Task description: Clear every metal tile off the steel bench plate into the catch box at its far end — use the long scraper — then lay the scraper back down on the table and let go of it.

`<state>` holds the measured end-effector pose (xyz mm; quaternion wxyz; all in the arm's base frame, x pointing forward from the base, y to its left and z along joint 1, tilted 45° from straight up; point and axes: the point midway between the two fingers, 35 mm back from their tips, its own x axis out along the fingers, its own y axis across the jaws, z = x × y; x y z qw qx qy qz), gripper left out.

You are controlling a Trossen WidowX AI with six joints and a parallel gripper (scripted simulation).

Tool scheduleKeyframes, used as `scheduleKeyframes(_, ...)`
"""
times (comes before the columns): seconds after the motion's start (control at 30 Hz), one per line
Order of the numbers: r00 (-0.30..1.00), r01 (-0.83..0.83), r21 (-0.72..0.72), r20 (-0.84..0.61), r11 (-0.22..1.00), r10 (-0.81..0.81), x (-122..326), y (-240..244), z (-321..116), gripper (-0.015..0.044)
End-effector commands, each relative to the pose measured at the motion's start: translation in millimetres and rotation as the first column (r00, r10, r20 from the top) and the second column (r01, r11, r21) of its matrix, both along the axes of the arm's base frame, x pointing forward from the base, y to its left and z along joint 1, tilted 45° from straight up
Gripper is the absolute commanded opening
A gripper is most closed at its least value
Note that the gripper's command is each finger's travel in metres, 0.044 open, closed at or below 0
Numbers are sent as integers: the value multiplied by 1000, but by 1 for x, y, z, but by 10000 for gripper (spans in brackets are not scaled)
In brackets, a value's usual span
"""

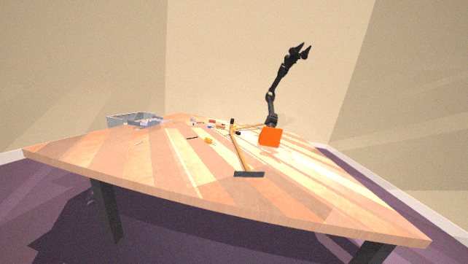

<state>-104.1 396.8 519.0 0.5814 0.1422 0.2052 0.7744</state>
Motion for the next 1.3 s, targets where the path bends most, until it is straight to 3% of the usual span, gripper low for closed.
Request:
scheduleKeyframes(0.0, 999, 37, -60, 33, 998, -35, 8, 13, -22, 440)
scheduleKeyframes(1.27, 934, 312, -501, 317, 807, -165, 85, 72, -198, 440)
